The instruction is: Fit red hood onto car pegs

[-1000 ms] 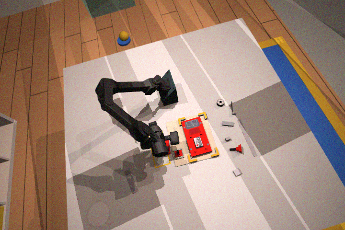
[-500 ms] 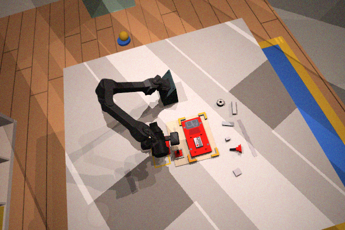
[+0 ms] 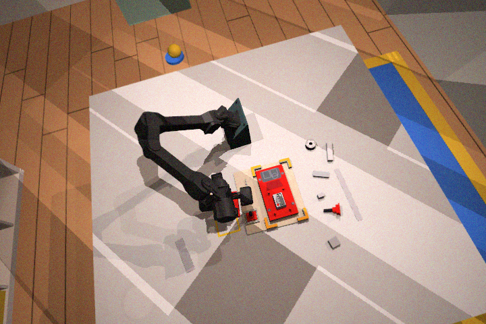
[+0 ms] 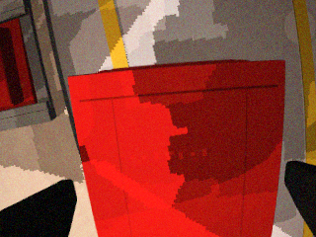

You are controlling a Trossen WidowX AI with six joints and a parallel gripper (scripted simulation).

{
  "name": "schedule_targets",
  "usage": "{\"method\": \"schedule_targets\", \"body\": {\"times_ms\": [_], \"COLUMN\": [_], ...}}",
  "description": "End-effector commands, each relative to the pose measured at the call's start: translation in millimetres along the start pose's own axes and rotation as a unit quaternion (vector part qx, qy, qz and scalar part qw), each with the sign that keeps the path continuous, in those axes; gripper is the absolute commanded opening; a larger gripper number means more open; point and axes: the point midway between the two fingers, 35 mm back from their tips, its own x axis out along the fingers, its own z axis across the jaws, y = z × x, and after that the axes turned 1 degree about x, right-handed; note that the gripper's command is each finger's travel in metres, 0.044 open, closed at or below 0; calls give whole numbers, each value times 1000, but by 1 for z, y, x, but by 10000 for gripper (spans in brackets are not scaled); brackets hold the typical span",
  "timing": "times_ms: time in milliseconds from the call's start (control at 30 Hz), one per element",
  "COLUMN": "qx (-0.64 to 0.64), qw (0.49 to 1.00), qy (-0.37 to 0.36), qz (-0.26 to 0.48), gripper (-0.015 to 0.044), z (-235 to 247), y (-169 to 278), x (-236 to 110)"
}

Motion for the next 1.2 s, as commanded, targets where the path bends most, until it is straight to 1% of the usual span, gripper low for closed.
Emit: {"method": "schedule_targets", "body": {"times_ms": [0, 133, 433, 767, 800, 1167], "qx": [-2, 0, 0, -1, -1, -1], "qw": [1000, 1000, 1000, 1000, 1000, 1000], "qy": [2, 0, 0, 0, 0, -1], "qz": [2, 0, 0, 0, 0, 0], "gripper": [440, 335, 275, 13, 0, 0], "z": [0, 0, 0, 0, 0, 0], "y": [1, 0, 0, 0, 0, 0], "x": [3, 0, 0, -7, -9, -33]}}
